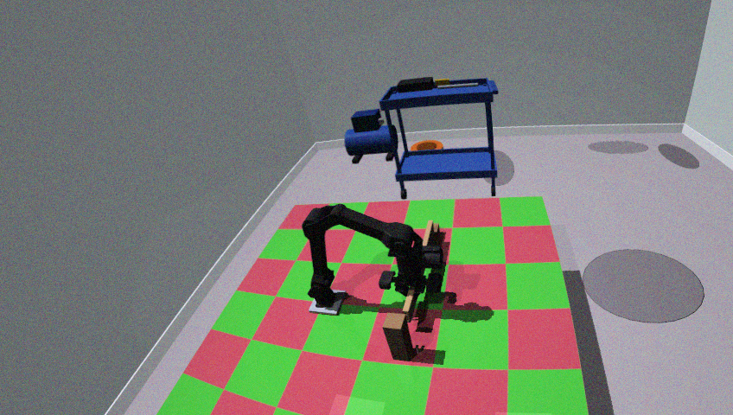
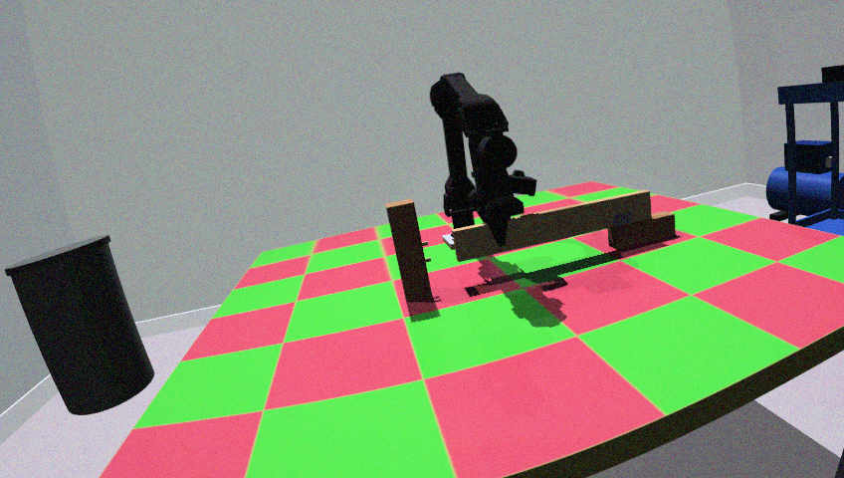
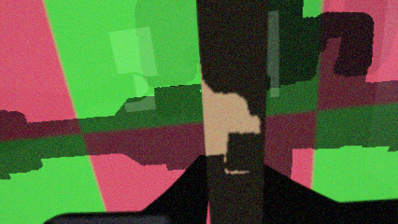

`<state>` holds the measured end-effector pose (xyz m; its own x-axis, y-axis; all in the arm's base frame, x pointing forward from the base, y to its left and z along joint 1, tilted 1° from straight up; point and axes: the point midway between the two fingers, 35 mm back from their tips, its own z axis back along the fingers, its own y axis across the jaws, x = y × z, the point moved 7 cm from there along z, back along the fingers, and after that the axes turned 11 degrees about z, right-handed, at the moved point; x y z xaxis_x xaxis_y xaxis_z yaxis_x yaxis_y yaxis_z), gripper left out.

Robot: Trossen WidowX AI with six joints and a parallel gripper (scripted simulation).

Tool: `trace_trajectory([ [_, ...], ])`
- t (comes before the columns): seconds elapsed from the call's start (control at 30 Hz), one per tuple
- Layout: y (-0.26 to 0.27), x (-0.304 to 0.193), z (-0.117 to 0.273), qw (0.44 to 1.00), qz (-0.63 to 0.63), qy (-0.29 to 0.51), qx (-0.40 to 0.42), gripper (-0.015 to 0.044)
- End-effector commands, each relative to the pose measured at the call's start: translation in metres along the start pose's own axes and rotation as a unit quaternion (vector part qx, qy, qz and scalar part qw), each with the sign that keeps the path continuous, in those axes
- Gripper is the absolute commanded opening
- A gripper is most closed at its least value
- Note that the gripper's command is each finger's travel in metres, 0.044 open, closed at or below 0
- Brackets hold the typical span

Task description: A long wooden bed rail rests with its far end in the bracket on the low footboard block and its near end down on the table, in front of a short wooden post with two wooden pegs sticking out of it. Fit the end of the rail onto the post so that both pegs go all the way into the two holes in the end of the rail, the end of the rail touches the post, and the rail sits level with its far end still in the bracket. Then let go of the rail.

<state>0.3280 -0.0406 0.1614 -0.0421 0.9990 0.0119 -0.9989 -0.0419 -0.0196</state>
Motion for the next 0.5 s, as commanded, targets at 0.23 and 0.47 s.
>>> trace_trajectory([
  [0.23, 0.0018, -0.0037, 0.0021, 1.000, 0.001, 0.002, -0.002, 0.0000],
  [0.47, 0.0023, -0.0059, 0.0024, 1.000, 0.001, 0.002, -0.002, 0.0000],
])
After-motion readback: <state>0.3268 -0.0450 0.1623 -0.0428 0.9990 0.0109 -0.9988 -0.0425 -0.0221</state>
